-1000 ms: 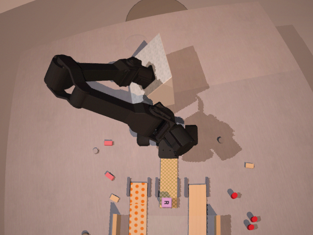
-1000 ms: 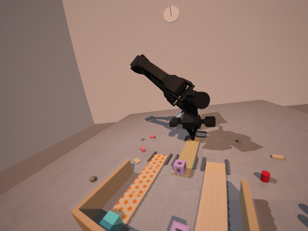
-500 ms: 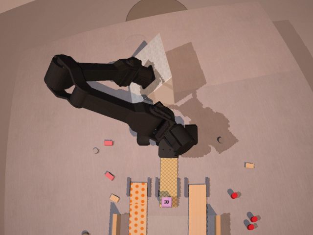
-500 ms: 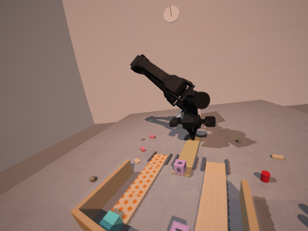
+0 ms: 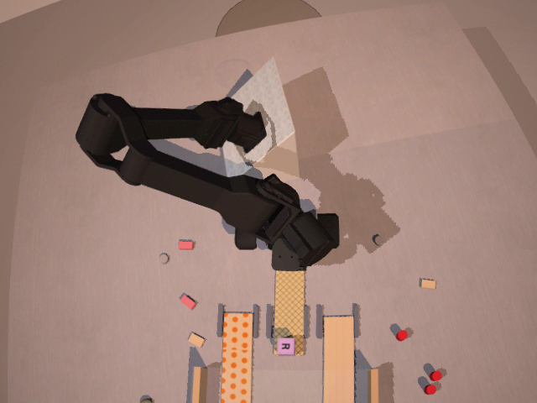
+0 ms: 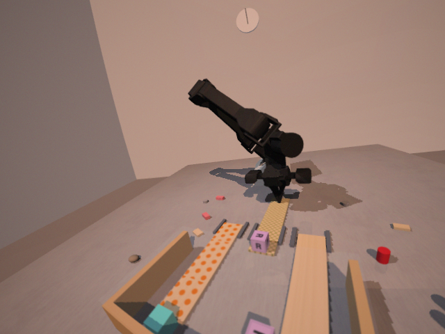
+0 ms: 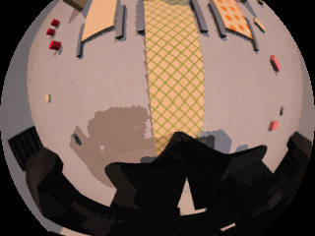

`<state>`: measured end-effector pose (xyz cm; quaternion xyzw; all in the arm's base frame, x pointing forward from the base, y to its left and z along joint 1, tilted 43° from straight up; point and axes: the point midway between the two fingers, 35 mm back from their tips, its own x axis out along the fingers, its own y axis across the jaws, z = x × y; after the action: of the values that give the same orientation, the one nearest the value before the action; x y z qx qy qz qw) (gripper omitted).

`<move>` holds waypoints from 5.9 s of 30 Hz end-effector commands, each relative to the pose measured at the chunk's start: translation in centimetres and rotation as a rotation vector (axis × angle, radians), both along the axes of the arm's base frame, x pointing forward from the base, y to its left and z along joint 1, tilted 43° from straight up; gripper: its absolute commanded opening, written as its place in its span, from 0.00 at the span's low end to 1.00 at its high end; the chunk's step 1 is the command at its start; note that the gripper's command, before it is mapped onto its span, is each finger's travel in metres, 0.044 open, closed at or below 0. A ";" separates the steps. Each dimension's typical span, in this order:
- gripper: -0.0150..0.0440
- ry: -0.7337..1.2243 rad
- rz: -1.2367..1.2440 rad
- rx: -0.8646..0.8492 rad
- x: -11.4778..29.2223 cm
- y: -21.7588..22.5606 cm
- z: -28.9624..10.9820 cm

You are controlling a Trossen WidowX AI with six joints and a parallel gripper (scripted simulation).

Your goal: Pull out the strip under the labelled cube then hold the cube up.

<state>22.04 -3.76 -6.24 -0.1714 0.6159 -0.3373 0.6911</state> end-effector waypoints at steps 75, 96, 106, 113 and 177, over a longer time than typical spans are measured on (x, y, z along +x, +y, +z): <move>0.68 -0.001 -0.026 0.002 19.6 -1.1 7.2; 0.68 -0.001 -0.027 -0.001 19.5 -3.5 4.7; 0.50 -0.009 -0.032 0.003 19.6 -3.6 4.6; 0.39 -0.009 -0.032 0.003 19.6 -3.6 4.6; 0.25 0.007 -0.026 0.004 8.2 2.7 9.4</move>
<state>30.31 -1.06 3.15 -0.1663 0.6210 -0.3434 0.6846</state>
